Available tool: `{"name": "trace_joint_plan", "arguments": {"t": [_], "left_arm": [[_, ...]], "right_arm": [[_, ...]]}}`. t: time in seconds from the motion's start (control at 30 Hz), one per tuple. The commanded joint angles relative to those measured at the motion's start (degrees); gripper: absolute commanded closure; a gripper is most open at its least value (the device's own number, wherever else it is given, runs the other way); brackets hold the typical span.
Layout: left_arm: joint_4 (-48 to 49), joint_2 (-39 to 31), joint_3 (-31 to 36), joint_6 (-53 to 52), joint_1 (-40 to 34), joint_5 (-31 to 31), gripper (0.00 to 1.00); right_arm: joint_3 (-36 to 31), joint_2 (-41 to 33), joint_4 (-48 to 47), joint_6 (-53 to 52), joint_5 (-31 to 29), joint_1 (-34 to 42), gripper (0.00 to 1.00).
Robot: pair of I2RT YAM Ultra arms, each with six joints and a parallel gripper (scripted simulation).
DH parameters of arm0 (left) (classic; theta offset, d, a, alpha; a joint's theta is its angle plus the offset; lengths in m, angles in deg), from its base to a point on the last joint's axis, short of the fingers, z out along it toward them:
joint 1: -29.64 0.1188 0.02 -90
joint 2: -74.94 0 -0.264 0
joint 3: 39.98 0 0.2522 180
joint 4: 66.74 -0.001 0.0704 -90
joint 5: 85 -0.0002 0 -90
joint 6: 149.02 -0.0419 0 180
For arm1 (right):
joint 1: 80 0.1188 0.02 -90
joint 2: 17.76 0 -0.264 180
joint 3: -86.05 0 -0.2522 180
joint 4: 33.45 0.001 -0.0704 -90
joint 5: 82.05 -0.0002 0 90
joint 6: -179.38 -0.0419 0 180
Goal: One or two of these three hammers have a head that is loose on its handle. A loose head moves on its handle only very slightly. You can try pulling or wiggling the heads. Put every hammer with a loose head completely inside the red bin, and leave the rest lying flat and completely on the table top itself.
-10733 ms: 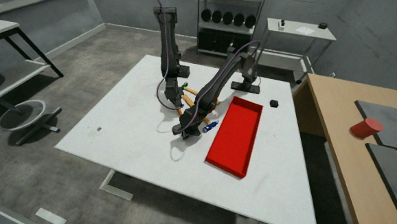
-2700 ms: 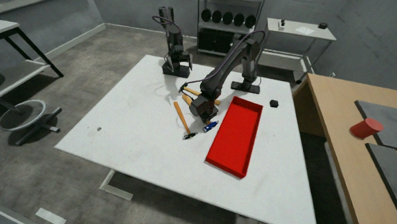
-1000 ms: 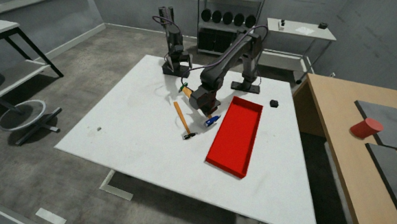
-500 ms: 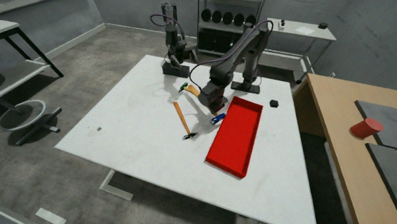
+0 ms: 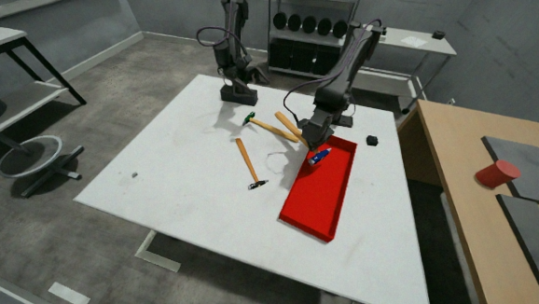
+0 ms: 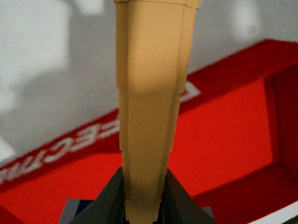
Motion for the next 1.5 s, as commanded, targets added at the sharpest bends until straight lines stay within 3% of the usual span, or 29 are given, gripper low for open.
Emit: {"name": "trace_joint_plan", "arguments": {"t": [0.0,0.13,0.4,0.87,0.93,1.47], "left_arm": [[-0.03,-5.31,2.77,-3.64,2.93,-0.20,0.85],[-2.71,-6.45,3.44,-4.69,5.16,0.94,0.85],[-1.63,-5.97,2.51,-0.56,5.38,-0.13,0.85],[1.07,-6.36,4.09,34.03,5.36,0.23,0.85],[1.07,-6.36,4.09,34.03,5.36,0.23,0.85],[3.35,-7.20,4.43,70.02,5.23,0.45,0.85]], "right_arm": [[-0.28,4.74,-5.71,1.61,10.89,-3.02,0.00],[-0.17,9.71,-9.17,1.69,14.82,-5.23,0.00],[-0.83,13.25,-14.80,-1.36,14.53,-5.68,0.00],[-1.24,14.28,-17.68,-2.77,14.56,-5.68,0.00],[-1.24,14.28,-17.68,-2.77,14.56,-5.68,0.00],[-1.30,14.39,-18.04,-2.95,14.56,-5.67,0.00]]}}
